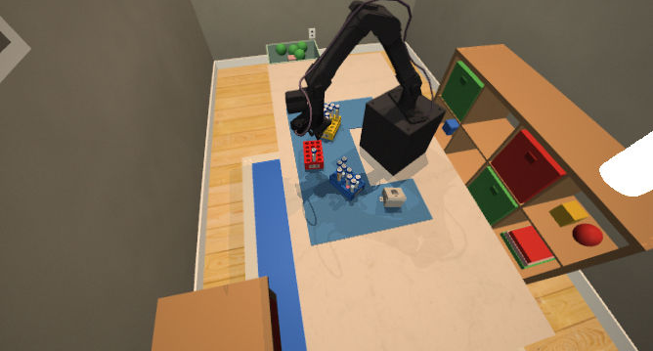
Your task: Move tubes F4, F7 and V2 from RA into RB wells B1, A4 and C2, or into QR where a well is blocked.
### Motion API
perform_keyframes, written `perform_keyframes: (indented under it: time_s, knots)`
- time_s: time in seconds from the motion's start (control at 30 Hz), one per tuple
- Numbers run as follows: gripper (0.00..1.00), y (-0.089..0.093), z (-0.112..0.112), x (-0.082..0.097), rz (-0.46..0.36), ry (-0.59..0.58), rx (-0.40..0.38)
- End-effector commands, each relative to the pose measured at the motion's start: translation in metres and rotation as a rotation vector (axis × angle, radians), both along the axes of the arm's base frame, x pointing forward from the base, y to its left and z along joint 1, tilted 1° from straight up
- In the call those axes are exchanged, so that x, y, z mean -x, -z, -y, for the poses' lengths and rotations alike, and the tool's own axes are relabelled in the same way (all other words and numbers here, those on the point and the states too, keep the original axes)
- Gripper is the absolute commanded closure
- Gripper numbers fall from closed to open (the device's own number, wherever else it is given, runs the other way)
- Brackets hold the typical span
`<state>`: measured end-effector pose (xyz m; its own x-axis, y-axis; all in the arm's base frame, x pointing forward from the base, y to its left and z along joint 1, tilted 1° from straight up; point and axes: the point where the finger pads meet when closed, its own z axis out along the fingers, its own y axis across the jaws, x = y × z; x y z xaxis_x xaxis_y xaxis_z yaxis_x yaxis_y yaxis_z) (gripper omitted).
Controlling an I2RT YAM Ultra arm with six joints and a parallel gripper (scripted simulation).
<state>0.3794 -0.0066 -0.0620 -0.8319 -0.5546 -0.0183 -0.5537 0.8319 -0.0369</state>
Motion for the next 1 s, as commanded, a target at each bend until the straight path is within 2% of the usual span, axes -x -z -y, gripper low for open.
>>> perform_keyframes:
  time_s: [0.0,0.13,0.17,0.33,0.37,0.57,0.6,0.7,0.97]
  knots:
    - [0.70,0.000,-0.012,-0.012,-0.026,0.004,-0.002]
    - [0.70,-0.001,-0.012,-0.013,-0.026,0.007,-0.002]
    - [0.70,-0.005,-0.006,-0.002,-0.032,0.021,-0.002]
    - [0.70,-0.005,-0.003,0.001,-0.033,0.021,-0.002]
    - [0.70,-0.010,-0.005,-0.010,-0.006,0.014,-0.002]
    - [0.70,-0.012,-0.002,-0.015,0.002,0.011,-0.001]
    - [0.70,0.000,-0.002,-0.009,-0.021,0.010,-0.001]
    - [0.70,0.015,-0.001,0.000,-0.042,0.010,-0.002]
    - [0.70,0.025,-0.001,-0.005,-0.030,0.008,-0.002]
